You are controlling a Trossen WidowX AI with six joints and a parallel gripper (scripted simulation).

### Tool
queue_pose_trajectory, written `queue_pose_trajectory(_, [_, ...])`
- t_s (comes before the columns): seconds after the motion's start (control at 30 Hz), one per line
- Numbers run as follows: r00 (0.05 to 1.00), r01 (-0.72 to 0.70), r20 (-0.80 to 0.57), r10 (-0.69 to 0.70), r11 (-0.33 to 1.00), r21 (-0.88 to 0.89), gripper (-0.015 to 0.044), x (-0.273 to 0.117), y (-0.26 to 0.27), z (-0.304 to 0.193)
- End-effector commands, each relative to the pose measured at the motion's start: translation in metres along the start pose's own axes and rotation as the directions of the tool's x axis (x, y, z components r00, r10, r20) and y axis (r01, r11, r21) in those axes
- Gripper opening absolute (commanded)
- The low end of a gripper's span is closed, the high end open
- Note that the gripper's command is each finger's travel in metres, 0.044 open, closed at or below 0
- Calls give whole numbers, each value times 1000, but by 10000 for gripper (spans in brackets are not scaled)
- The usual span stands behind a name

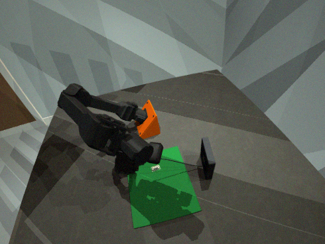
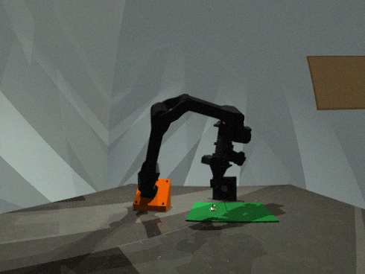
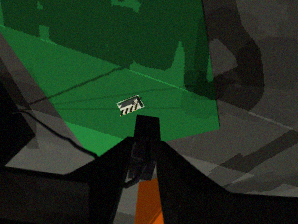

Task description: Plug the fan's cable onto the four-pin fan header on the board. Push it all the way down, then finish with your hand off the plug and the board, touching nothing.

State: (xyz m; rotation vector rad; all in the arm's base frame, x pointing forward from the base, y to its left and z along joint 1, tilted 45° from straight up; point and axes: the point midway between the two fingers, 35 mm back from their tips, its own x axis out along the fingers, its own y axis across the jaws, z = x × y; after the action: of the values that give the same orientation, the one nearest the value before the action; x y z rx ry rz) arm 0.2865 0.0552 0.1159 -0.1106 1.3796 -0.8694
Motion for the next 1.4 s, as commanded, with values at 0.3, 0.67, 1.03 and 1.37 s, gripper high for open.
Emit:
queue_pose_trajectory(0.3, [997,41,75,-10,904,-425,0,-3,9,9])
queue_pose_trajectory(0.67, [991,109,132,-19,684,-721,0,-4,16,16])
queue_pose_trajectory(1.03, [982,186,189,-27,369,-911,0,-7,23,23])
queue_pose_trajectory(1.37, [974,225,223,-32,156,-962,0,-8,27,26])
